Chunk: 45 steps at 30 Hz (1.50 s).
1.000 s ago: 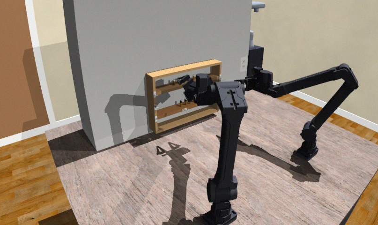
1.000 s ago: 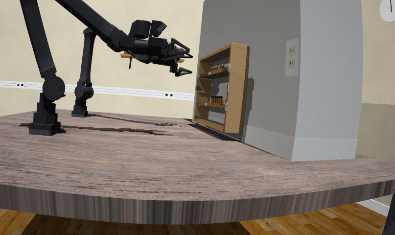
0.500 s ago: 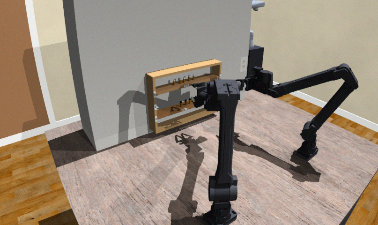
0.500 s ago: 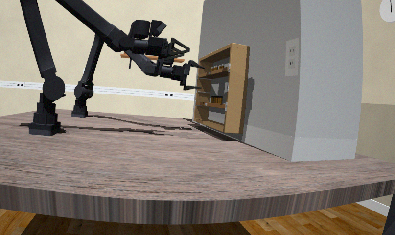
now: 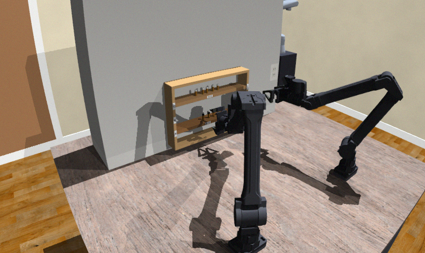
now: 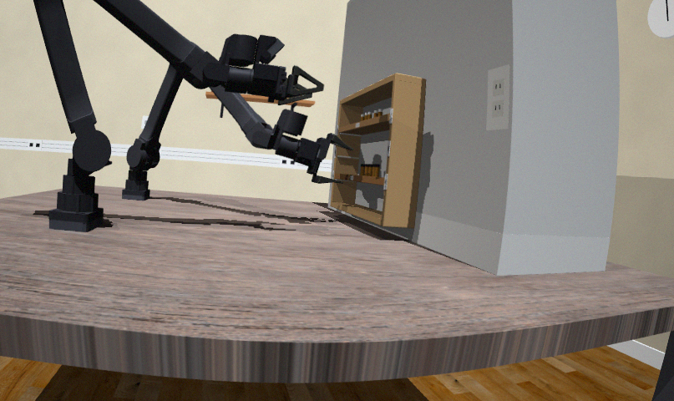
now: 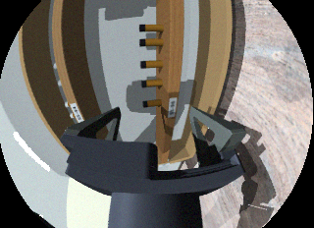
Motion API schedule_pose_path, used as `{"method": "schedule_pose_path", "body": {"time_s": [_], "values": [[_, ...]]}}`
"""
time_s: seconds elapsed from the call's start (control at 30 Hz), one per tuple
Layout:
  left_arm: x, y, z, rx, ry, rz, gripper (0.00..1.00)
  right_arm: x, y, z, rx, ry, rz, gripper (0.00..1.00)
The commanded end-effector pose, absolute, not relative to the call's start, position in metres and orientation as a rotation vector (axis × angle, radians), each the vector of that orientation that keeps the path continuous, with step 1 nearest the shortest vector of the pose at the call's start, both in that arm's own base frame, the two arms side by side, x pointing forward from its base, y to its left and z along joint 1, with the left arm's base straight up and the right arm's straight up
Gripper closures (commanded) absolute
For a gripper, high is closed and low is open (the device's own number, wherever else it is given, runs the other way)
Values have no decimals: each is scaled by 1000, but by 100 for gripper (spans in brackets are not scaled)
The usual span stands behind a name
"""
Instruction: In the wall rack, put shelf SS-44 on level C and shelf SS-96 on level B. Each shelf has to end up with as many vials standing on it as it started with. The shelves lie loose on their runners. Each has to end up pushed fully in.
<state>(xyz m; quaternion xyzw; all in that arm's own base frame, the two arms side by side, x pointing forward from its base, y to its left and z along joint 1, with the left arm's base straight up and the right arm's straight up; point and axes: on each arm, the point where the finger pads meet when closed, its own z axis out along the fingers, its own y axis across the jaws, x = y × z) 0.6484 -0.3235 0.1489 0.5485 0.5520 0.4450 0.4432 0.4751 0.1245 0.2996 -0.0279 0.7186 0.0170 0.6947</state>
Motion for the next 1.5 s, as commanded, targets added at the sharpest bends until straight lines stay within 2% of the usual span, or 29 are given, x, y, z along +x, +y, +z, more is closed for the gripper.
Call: {"method": "schedule_pose_path", "body": {"time_s": [0.0,0.03,0.2,0.7,1.47], "values": [[657,-316,119,1396,1407,1084,11,484,127,338,-38,1531,63,11],[657,-315,120,1392,1399,1090,16,485,131,335,-22,1531,88,16],[652,-286,143,1327,1325,1148,16,498,141,312,144,1533,260,16],[641,-201,106,1233,1227,1223,16,549,171,244,558,1454,669,16],[645,-200,126,1179,1196,1215,16,618,212,137,1156,1209,1228,16]]}}
